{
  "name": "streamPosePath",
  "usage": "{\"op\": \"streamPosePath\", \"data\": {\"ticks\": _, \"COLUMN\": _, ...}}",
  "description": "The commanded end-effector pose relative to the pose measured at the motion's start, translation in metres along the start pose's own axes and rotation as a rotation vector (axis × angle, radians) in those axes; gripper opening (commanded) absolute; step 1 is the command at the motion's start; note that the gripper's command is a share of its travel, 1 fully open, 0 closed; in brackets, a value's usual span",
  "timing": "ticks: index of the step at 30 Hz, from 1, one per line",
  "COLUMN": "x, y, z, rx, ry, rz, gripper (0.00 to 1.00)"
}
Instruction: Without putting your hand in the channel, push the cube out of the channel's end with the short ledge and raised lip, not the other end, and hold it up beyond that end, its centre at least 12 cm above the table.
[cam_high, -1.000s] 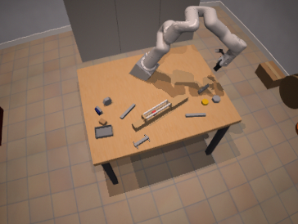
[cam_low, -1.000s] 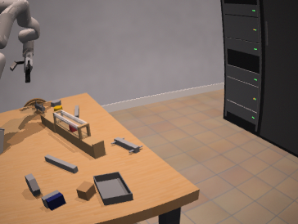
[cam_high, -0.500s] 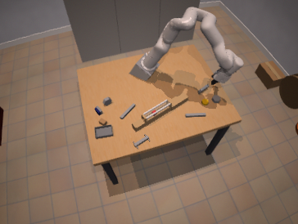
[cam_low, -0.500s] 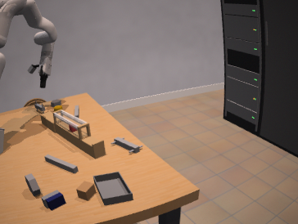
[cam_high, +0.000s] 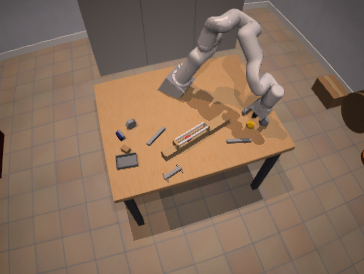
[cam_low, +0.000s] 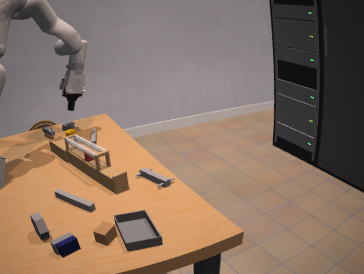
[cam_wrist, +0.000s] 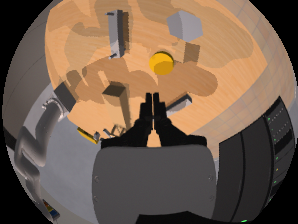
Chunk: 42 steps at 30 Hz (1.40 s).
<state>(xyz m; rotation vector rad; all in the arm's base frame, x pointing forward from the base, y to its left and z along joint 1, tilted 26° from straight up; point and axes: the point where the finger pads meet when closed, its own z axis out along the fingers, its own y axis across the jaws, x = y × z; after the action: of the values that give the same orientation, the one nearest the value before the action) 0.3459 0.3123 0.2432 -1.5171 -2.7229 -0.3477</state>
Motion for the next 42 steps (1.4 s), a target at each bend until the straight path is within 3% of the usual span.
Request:
{"op": "streamPosePath", "data": {"ticks": 1, "x": -0.054, "y": 0.013, "z": -0.003, "rx": -0.096, "ry": 0.049, "rz": 0.259, "gripper": 0.00}}
{"op": "streamPosePath", "data": {"ticks": 4, "x": -0.054, "y": 0.013, "z": -0.003, "rx": -0.111, "ry": 0.057, "rz": 0.301, "gripper": 0.00}}
{"op": "streamPosePath", "data": {"ticks": 5, "x": -0.073, "y": 0.014, "z": -0.005, "rx": -0.151, "ry": 0.073, "rz": 0.425, "gripper": 0.00}}
{"op": "streamPosePath", "data": {"ticks": 7, "x": -0.102, "y": 0.014, "z": -0.007, "rx": -0.171, "ry": 0.077, "rz": 0.496, "gripper": 0.00}}
{"op": "streamPosePath", "data": {"ticks": 12, "x": -0.126, "y": 0.013, "z": -0.010, "rx": -0.239, "ry": 0.098, "rz": 0.686, "gripper": 0.00}}
{"op": "streamPosePath", "data": {"ticks": 42, "x": -0.128, "y": 0.013, "z": -0.010, "rx": -0.238, "ry": 0.105, "rz": 0.745, "gripper": 0.00}}
